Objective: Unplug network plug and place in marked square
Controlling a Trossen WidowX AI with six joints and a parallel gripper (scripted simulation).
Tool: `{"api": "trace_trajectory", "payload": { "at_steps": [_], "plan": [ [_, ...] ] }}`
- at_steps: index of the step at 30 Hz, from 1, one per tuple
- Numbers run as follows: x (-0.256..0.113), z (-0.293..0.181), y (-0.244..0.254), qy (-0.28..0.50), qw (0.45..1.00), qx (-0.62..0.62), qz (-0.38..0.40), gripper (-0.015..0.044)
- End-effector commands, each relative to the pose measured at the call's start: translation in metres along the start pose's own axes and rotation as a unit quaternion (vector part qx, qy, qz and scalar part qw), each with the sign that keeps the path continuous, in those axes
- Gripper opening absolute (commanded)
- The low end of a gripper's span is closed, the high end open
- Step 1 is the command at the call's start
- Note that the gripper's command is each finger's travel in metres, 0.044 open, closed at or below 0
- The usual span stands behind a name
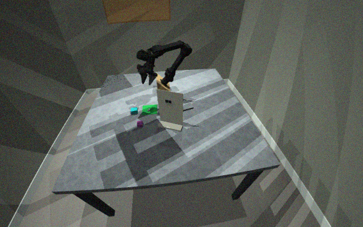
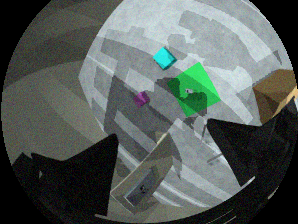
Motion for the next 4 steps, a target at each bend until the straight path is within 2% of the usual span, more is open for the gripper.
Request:
{"api": "trace_trajectory", "payload": {
  "at_steps": [1, 4],
  "plan": [
    [-0.0005, 0.0000, 0.0002, -0.002, 1.000, -0.002, -0.001, 0.0440],
    [-0.0005, 0.0000, 0.0002, -0.002, 1.000, -0.002, -0.001, 0.0440]
  ]
}}
Point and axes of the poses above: the point midway between the two fingers, 35 mm back from their tips, its own x axis out along the fingers, its own y axis across the jaws, z = x × y, the point moved 7 cm from there along -x, back along the fingers, and after that the axes turned 3 degrees about -x, right-handed, at the moved point
